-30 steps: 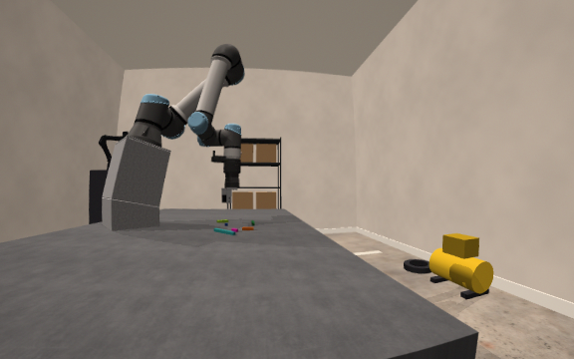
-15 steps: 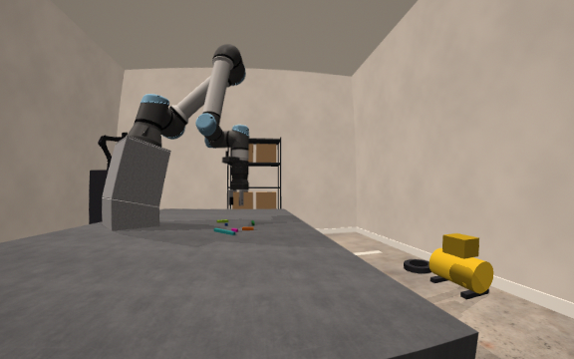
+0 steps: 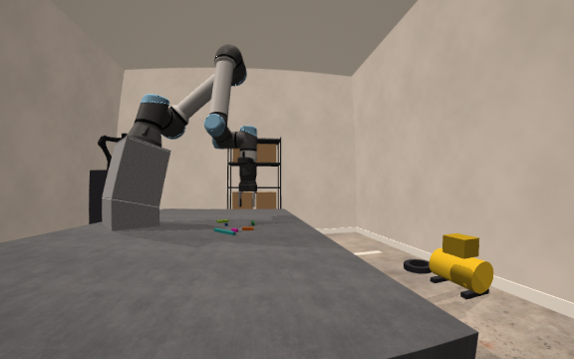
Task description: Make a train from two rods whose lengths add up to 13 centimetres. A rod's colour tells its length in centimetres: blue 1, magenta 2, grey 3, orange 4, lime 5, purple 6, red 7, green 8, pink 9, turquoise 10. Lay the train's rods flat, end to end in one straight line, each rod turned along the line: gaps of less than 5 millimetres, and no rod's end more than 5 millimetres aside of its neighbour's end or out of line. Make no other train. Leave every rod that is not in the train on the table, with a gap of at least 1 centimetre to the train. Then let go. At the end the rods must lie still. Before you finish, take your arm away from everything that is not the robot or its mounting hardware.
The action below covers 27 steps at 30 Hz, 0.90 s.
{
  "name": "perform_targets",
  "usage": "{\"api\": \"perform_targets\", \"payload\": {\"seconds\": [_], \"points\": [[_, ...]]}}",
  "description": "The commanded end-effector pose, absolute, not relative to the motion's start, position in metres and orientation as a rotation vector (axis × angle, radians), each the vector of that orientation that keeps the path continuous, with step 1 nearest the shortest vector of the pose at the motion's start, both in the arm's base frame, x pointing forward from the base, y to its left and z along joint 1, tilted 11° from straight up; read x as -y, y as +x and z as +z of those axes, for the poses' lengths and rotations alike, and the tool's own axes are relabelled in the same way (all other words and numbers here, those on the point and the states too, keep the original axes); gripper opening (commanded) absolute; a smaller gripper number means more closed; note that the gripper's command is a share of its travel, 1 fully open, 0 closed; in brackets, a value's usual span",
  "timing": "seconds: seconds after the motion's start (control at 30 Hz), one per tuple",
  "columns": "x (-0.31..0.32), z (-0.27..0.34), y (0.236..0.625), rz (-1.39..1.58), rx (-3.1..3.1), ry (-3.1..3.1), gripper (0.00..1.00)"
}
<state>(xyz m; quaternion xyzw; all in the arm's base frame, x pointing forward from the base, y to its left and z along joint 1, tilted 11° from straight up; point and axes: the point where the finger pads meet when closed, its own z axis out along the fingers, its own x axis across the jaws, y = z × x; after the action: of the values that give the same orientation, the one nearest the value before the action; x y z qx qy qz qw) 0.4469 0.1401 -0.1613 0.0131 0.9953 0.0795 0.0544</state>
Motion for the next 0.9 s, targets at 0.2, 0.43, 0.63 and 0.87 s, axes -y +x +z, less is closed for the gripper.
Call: {"api": "perform_targets", "payload": {"seconds": [0.2,0.43,0.63,0.87], "points": [[-0.138,-0.161,0.469,0.222,-2.996,-0.263,1.0],[-0.138,-0.161,0.473,0.218,-2.988,-0.319,1.0],[-0.138,-0.161,0.473,0.218,-2.988,-0.32,0.54],[-0.138,-0.161,0.473,0.218,-2.988,-0.32,0.54]]}}
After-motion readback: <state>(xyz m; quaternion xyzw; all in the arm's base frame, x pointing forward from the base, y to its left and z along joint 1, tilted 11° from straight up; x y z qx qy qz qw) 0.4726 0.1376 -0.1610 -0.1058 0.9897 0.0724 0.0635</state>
